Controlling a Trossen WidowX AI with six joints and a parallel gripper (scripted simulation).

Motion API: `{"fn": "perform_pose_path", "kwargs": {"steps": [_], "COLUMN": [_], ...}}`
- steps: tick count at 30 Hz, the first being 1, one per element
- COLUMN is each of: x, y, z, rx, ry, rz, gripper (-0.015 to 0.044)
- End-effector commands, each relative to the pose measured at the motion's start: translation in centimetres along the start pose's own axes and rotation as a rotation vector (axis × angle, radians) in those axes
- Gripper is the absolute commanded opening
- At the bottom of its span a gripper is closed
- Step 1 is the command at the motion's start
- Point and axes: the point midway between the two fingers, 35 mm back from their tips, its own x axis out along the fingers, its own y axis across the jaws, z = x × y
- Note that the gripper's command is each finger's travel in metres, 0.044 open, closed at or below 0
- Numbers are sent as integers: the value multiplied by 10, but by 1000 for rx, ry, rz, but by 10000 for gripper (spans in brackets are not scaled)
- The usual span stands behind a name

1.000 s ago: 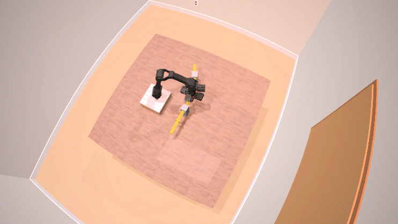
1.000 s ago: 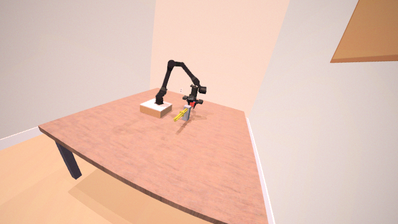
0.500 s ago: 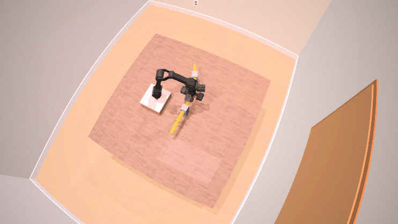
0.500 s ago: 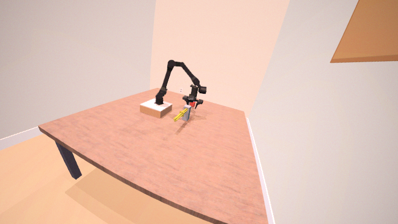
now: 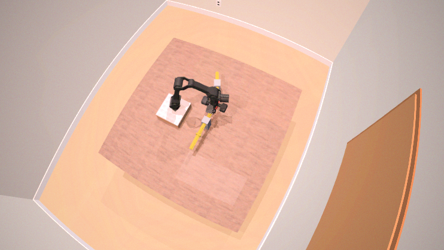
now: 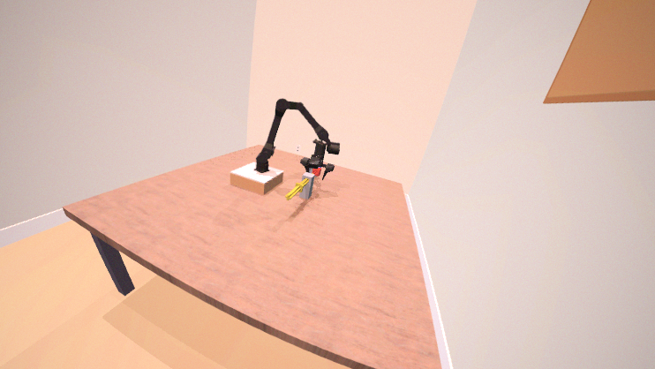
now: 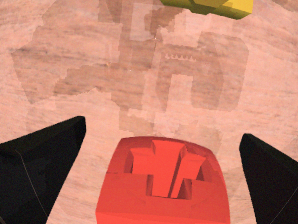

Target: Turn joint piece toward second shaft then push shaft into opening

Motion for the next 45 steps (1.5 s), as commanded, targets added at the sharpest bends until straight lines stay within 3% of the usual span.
{"fn": "perform_pose_path", "kwargs": {"steps": [1,6,15,45], "x": [-6,-26,-29,-118], "y": [0,0,0,7], "z": [-1,-4,-3,-2], "rx": [9,32,10,-1000], "ry": [-40,-170,-171,-47], "rz": [-3,-5,-4,-33], "gripper": [440,440,440,440]}}
